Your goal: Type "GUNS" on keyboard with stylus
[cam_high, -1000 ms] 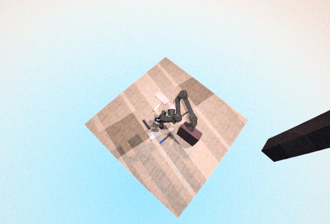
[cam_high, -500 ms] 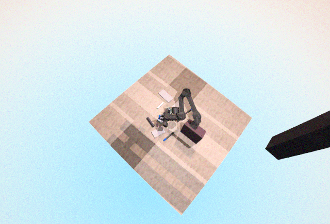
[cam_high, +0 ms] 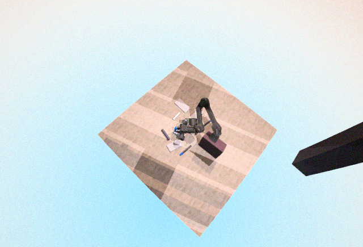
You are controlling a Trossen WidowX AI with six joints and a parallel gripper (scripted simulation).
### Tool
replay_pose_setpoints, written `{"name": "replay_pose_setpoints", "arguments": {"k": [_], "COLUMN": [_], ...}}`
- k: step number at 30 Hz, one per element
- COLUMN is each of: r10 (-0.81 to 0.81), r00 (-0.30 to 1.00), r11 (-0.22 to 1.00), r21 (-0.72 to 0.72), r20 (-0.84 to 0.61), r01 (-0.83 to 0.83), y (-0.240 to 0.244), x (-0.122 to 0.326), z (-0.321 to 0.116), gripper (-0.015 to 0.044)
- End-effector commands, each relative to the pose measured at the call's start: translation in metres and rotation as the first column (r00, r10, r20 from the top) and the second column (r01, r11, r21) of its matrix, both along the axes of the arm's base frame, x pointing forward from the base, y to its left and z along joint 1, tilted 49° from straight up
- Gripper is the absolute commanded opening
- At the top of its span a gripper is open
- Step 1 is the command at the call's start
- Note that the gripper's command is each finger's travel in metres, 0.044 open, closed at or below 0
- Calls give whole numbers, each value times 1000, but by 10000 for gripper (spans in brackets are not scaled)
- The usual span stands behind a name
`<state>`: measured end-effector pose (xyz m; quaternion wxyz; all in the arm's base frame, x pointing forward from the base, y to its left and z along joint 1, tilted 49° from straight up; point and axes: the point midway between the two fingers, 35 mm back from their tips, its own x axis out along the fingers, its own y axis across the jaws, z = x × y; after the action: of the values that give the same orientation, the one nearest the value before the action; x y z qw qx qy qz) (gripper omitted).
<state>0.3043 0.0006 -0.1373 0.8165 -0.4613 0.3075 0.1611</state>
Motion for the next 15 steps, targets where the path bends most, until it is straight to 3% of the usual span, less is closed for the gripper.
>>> {"name": "replay_pose_setpoints", "arguments": {"k": [1,15], "r10": [5,5], "r00": [1000,1000], "r11": [1000,1000], "r21": [0,0], "r20": [4,4], "r01": [-5,-5], "y": [-1,9], "x": [2,2], "z": [-1,8], "gripper": [81,81]}}
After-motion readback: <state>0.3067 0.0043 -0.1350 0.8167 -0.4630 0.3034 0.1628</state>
